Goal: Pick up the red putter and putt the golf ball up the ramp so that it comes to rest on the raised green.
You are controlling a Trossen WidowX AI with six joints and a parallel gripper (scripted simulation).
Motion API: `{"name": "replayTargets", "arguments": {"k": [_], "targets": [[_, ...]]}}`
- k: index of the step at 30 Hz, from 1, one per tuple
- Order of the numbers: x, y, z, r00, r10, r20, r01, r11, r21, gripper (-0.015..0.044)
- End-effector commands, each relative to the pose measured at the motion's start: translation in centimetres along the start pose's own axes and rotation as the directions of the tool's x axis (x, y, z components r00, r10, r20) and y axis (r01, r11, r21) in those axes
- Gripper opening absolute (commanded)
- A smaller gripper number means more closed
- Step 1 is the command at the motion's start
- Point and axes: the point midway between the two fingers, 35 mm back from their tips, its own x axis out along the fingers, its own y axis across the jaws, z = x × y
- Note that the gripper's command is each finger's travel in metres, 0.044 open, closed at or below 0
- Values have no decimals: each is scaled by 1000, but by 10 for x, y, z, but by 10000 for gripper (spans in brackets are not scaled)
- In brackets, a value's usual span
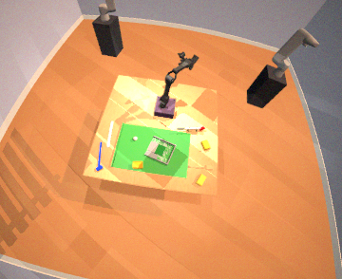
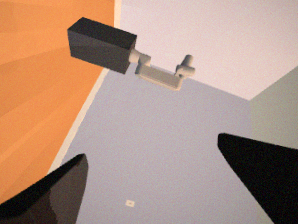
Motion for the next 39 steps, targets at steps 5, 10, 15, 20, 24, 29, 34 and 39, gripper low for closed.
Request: {"name": "replayTargets", "arguments": {"k": [5, 10, 15, 20, 24, 29, 34, 39], "targets": [[-112, 90, -22, 910, 313, -271, -168, 878, 449, 440], [-175, 134, -7, 804, 483, -347, -123, 705, 698, 440], [-244, 170, 19, 664, 636, -393, 20, 511, 859, 440], [-303, 189, 52, 524, 744, -415, 239, 339, 910, 440], [-355, 204, 92, 391, 832, -394, 439, 208, 874, 440], [-397, 211, 133, 271, 892, -362, 626, 122, 770, 440], [-446, 216, 205, 122, 957, -263, 840, 41, 541, 440], [-478, 214, 289, 15, 993, -116, 972, 13, 234, 440]]}}
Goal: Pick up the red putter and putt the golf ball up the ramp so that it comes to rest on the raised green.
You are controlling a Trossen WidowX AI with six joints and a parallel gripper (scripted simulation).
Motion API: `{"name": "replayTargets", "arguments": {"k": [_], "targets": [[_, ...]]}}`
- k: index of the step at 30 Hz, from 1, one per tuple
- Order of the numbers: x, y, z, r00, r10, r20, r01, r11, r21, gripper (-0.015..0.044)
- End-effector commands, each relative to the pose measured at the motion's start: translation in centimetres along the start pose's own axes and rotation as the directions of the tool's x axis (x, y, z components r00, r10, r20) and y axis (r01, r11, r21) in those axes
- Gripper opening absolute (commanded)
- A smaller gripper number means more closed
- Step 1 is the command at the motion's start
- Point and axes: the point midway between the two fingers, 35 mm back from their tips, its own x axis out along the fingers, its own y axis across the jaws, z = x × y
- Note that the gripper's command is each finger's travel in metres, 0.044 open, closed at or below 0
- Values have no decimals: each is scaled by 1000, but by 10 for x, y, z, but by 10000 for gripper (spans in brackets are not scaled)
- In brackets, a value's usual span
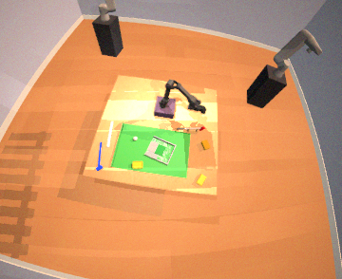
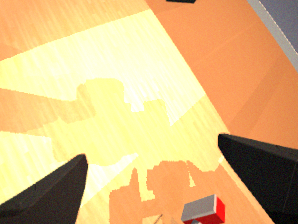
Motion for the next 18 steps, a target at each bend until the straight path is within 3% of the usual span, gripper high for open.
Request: {"name": "replayTargets", "arguments": {"k": [1, 6, 11, 18], "targets": [[-18, 13, -69, 989, -4, -145, 44, 961, 273, 440], [-47, 44, -144, 953, 28, -303, 154, 813, 561, 440], [-76, 84, -203, 903, 101, -417, 286, 583, 761, 440], [-78, 88, -209, 896, 113, -428, 303, 549, 779, 440]]}}
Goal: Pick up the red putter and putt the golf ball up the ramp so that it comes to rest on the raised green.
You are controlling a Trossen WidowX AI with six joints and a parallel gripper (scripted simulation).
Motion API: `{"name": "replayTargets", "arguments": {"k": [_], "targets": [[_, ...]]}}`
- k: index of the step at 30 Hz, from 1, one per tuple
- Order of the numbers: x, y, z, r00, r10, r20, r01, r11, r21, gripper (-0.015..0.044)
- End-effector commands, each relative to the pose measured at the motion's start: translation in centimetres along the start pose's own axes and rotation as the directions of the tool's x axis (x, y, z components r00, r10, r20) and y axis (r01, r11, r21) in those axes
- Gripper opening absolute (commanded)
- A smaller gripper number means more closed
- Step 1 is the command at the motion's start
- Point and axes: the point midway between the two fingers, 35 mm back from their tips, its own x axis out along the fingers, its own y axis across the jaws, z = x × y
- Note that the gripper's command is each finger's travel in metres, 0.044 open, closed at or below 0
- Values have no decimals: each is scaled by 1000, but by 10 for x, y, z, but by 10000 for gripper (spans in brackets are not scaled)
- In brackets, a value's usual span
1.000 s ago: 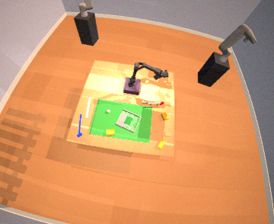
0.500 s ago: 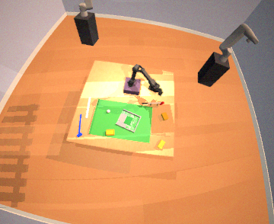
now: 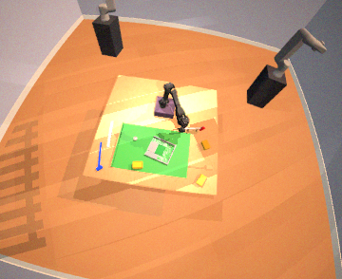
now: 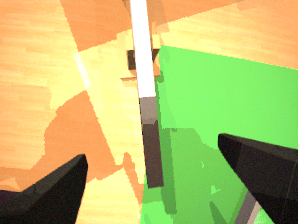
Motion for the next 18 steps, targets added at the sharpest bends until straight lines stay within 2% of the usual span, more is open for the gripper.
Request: {"name": "replayTargets", "arguments": {"k": [1, 18], "targets": [[2, -1, -5, 1000, 2, -17, -1, 1000, 31, 440], [46, -1, -17, 1000, 2, -17, -2, 1000, 31, 440]]}}
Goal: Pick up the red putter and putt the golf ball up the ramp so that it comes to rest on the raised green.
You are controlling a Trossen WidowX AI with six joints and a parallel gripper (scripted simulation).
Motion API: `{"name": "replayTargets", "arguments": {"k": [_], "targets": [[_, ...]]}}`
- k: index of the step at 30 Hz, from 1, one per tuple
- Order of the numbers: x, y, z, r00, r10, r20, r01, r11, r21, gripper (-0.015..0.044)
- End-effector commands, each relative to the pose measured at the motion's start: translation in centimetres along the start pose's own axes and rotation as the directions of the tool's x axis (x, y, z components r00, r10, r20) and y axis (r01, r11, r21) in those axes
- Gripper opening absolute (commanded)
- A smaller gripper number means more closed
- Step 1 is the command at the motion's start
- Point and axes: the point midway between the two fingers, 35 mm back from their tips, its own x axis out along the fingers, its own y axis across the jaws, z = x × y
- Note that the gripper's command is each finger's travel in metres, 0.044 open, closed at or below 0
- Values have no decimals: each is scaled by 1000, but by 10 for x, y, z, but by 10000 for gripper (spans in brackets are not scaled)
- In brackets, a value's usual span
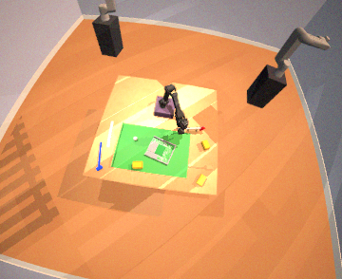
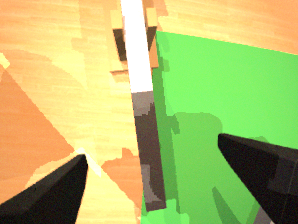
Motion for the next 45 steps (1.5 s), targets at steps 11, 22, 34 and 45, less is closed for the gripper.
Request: {"name": "replayTargets", "arguments": {"k": [11, 22, 34, 45], "targets": [[21, 3, -8, 1000, 13, -10, -13, 1000, 8, 440], [37, 4, -12, 1000, 13, -10, -13, 1000, 8, 440], [34, 3, -10, 1000, 9, -5, -9, 1000, 3, 204], [34, 3, -10, 1000, 9, -5, -9, 1000, 3, 13]]}}
